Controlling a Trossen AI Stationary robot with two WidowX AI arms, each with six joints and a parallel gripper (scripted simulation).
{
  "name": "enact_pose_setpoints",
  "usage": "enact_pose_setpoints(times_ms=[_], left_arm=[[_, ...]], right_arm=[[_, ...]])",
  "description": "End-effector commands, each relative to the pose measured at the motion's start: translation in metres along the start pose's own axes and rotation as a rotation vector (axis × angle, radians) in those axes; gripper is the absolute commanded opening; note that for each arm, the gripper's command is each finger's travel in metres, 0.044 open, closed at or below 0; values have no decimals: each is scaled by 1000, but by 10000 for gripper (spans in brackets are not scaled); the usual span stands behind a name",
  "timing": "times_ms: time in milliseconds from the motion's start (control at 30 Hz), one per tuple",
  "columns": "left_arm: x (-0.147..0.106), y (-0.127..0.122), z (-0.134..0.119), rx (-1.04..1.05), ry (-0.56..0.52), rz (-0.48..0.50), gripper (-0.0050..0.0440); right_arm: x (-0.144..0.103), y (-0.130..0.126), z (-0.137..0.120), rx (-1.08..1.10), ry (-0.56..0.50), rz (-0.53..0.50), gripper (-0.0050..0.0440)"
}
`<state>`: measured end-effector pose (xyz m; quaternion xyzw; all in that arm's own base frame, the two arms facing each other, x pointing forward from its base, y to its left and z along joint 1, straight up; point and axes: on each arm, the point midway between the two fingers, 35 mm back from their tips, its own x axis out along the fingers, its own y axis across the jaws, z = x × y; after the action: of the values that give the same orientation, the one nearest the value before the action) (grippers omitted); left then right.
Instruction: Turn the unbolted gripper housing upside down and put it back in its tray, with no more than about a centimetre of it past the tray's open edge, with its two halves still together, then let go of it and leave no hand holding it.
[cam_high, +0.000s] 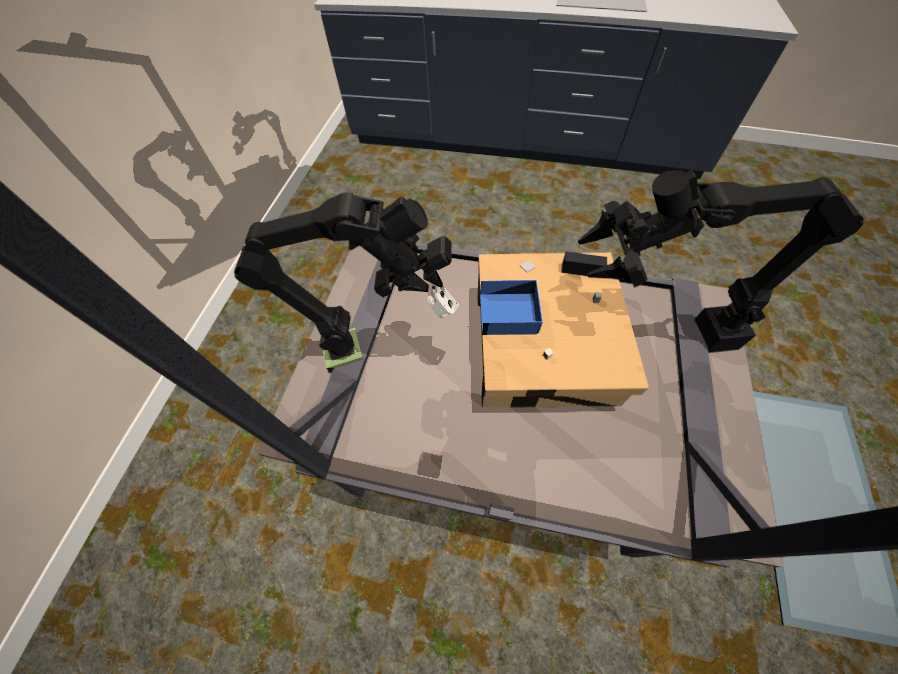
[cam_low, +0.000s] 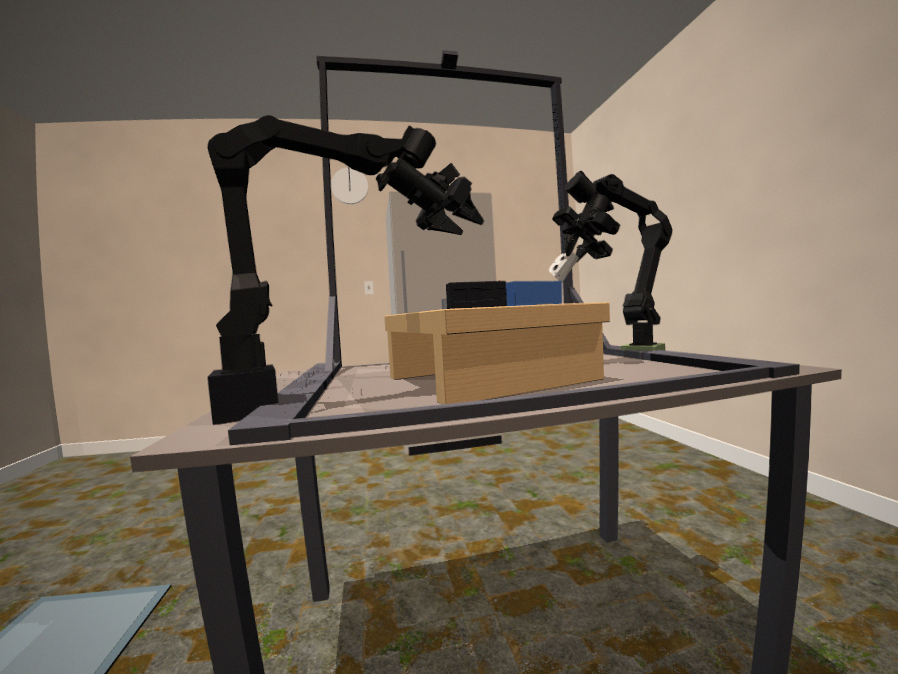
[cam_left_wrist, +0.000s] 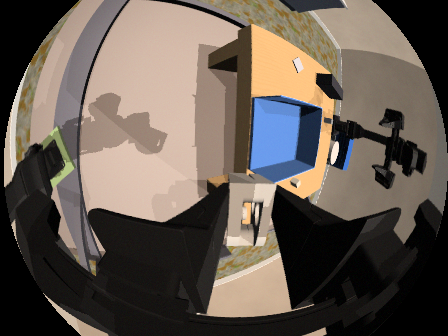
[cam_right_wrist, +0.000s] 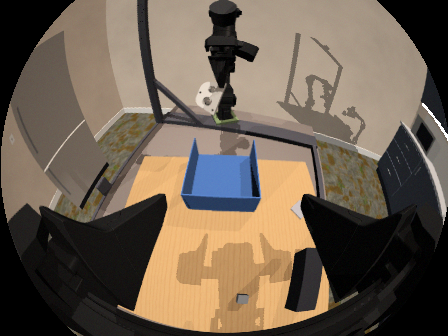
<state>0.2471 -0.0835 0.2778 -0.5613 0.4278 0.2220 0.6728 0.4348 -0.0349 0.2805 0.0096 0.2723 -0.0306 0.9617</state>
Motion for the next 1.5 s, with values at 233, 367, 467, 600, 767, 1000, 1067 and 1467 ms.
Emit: enact_pose_setpoints(times_ms=[233,367,467,600,767,1000,1067,1467], left_arm=[[-1,-14,0,2,6,-26,111],[1,-17,1,2,6,-26,111],[3,-20,1,2,6,-27,111],[4,-21,1,2,6,-27,111],[6,-26,2,2,6,-27,111],[10,-32,2,2,6,-27,111],[10,-32,2,2,6,-27,111],[16,-42,3,2,6,-28,111]], right_arm=[[-8,0,9,-5,-30,4,440],[-8,0,9,-5,-30,4,440],[-8,0,9,-5,-30,4,440],[-8,0,9,-5,-30,4,440],[-8,0,9,-5,-30,4,440],[-8,0,9,-5,-30,4,440],[-8,0,9,-5,-30,4,440],[-8,0,9,-5,-30,4,440]])
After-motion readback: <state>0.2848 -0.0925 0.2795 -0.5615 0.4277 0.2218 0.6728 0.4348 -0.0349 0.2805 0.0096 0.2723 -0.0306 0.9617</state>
